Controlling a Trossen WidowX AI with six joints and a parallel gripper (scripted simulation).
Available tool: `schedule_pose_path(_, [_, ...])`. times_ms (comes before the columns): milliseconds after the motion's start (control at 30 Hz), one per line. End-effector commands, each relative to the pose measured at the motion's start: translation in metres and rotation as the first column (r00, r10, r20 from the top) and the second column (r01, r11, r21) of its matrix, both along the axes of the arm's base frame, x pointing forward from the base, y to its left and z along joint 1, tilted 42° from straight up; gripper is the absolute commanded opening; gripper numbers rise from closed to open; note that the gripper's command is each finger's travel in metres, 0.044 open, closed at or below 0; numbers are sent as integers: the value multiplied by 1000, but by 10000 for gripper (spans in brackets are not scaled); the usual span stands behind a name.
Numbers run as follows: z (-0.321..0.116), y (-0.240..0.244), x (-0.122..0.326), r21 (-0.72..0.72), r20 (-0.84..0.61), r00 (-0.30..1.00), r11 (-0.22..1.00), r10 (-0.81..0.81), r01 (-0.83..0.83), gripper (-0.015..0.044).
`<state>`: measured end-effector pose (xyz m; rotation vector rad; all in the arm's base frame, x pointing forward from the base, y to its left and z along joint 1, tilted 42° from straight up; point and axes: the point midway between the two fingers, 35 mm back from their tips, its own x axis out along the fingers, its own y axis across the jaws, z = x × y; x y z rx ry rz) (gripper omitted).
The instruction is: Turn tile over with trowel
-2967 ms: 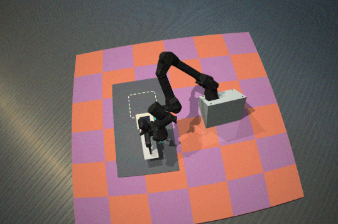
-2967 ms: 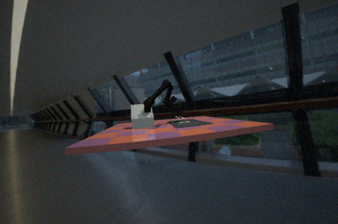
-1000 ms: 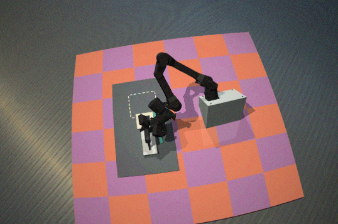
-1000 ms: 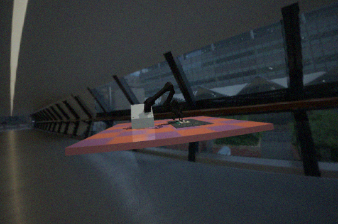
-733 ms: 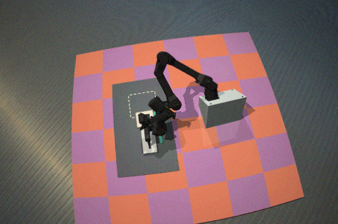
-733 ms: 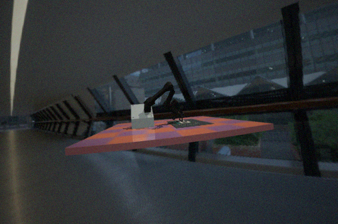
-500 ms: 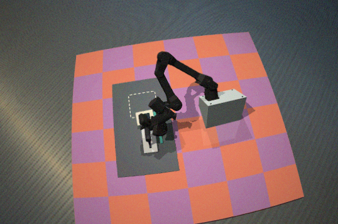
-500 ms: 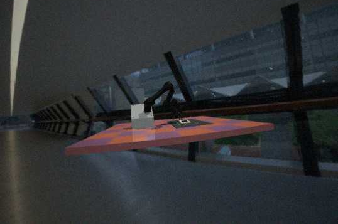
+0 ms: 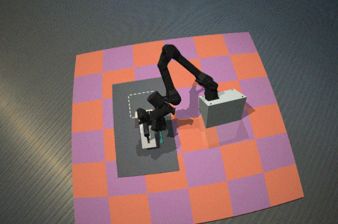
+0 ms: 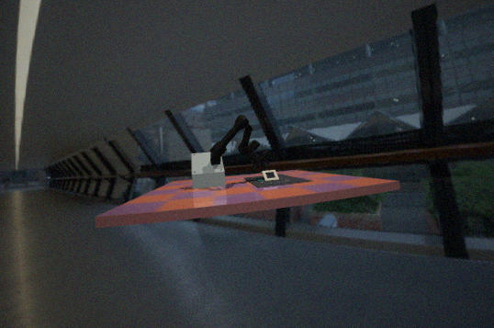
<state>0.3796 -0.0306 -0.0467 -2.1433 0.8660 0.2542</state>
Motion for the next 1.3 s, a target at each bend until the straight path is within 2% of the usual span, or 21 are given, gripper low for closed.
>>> schedule_pose_path(0, [11,0,0,-1,8,1000,1000,3,-3,0])
schedule_pose_path(900, [58,-41,-6,-4,7,1000,1000,3,-3,0])
schedule_pose_path(1267, [50,-14,-1,2,4,1000,1000,2,-2,0])
